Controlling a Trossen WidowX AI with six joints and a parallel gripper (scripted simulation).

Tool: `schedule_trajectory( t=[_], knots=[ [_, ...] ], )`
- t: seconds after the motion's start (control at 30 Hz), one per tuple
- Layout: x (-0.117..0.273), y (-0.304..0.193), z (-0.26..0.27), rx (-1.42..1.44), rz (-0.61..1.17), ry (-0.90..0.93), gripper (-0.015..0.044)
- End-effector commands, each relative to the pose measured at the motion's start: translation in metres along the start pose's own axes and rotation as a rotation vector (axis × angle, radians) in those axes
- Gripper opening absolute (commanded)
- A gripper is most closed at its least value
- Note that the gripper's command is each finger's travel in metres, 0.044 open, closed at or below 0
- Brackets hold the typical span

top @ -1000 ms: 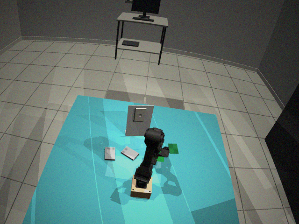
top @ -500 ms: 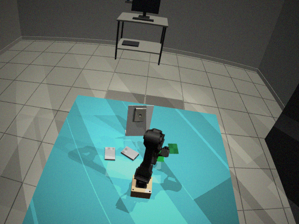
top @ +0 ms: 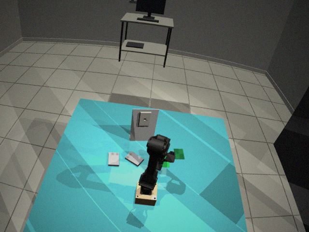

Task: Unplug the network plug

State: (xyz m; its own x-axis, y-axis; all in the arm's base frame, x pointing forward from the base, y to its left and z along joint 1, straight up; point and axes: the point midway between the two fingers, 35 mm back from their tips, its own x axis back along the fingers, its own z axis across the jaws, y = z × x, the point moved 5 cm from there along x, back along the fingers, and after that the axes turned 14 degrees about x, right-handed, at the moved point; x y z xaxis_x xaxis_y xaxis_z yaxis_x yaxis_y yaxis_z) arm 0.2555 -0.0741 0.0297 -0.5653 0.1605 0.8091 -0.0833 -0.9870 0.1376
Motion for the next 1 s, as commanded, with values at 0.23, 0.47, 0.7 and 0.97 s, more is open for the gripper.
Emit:
schedule_trajectory(
  t=[0.23,0.47,0.7,0.97],
  knots=[
    [0.008,0.001,0.003,0.001,-0.002,-0.001,0.0156],
    [0.014,0.003,0.008,0.001,-0.002,-0.001,0.0156],
    [0.021,0.004,0.014,0.000,-0.003,-0.001,0.0156],
    [0.029,0.006,0.020,0.000,-0.003,0.000,0.0156]
  ],
)
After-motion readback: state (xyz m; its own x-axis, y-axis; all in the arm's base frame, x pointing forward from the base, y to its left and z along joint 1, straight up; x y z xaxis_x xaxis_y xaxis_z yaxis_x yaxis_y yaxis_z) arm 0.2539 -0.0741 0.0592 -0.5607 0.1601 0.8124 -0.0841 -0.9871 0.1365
